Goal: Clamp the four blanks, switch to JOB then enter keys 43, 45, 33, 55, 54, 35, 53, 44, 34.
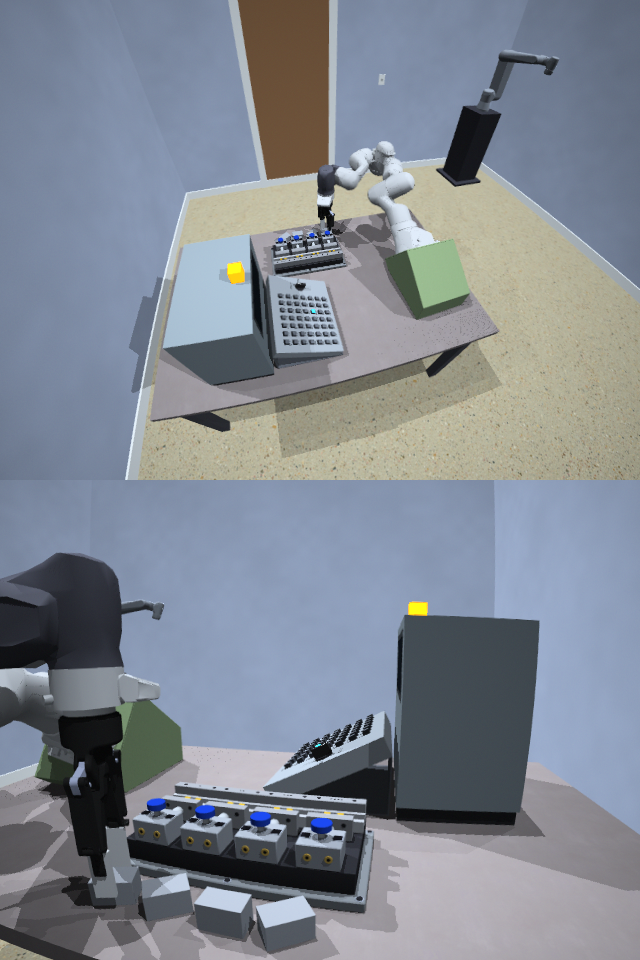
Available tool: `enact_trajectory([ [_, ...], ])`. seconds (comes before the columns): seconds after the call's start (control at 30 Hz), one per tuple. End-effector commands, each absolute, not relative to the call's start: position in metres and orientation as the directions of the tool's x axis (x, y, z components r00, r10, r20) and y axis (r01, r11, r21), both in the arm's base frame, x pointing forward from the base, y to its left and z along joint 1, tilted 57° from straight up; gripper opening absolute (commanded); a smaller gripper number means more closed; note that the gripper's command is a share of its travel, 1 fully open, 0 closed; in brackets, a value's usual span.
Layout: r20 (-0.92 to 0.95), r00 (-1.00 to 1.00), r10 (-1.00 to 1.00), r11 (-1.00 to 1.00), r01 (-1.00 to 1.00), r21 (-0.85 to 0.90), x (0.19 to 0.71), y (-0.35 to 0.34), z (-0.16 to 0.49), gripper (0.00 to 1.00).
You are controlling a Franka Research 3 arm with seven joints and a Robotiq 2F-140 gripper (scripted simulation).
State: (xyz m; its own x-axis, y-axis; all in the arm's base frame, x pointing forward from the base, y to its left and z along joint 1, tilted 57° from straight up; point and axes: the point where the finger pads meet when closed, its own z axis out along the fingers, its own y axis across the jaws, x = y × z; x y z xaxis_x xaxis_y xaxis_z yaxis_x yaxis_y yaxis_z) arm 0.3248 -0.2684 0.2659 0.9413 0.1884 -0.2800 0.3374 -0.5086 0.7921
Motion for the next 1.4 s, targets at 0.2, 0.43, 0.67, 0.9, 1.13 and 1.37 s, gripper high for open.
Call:
enact_trajectory([
  [0.2,-0.282,0.940,0.192,-0.509,0.341,0.790,0.3247,-0.2688,0.2652,0.40],
  [0.43,-0.282,0.940,0.192,-0.509,0.341,0.790,0.3247,-0.2688,0.2652,0.40],
  [0.67,-0.282,0.940,0.192,-0.509,0.341,0.790,0.3247,-0.2688,0.2652,0.40],
  [0.9,-0.282,0.940,0.192,-0.509,0.341,0.790,0.3247,-0.2688,0.2652,0.40],
  [1.13,-0.282,0.940,0.192,-0.509,0.341,0.790,0.3247,-0.2688,0.2652,0.00],
  [1.37,-0.282,0.940,0.192,-0.509,0.341,0.790,0.3247,-0.2688,0.2652,0.00],
])
